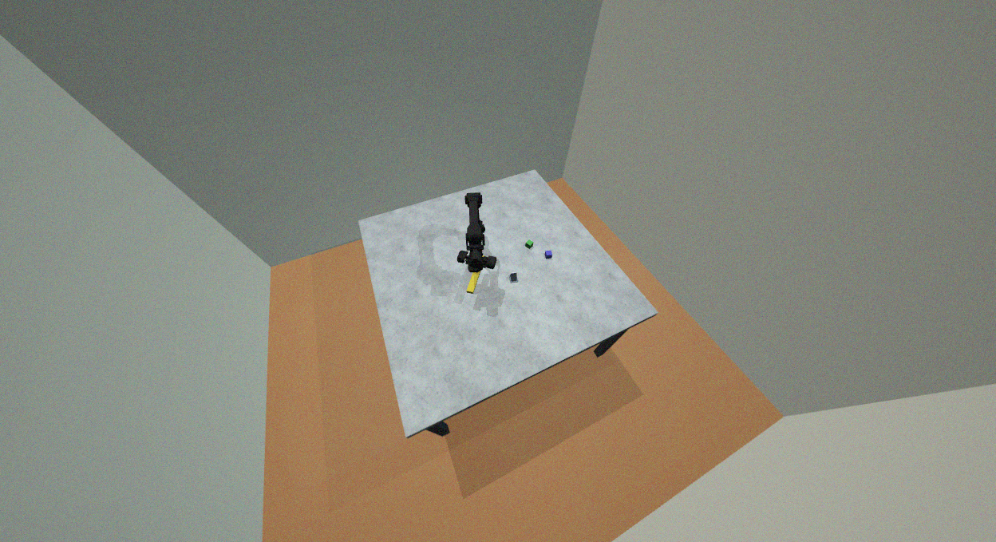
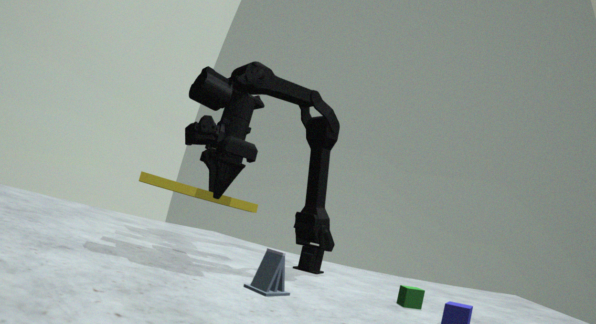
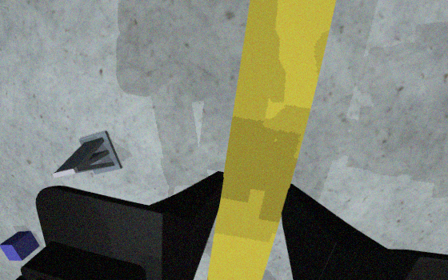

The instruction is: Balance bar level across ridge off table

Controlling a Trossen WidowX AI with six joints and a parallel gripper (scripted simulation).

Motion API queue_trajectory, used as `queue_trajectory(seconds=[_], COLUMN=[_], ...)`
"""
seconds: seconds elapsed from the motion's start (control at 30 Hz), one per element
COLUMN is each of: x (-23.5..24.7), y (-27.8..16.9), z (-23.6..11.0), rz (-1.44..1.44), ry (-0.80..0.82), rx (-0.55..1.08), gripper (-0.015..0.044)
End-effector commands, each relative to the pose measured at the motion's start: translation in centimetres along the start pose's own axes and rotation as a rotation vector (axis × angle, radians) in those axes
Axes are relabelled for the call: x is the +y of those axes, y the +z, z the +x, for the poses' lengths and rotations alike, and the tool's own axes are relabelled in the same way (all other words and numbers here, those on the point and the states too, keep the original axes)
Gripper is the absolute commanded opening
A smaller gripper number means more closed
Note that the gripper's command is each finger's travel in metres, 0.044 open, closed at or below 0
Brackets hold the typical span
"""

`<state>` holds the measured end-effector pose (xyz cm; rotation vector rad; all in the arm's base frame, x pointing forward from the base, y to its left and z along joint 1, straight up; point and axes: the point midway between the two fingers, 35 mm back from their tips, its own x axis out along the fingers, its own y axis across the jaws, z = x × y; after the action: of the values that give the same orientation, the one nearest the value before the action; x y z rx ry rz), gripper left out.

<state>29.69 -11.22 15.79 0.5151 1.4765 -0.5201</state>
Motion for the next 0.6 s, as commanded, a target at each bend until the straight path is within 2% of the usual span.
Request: queue_trajectory(seconds=[0.0, 0.57], x=[1.5, 7.6], y=[-0.2, -2.1], z=[-0.1, -0.2], rz=[-0.027, -0.158], ry=[0.003, 0.009], rx=[0.002, 0.003], gripper=[0.0000, 0.0000])
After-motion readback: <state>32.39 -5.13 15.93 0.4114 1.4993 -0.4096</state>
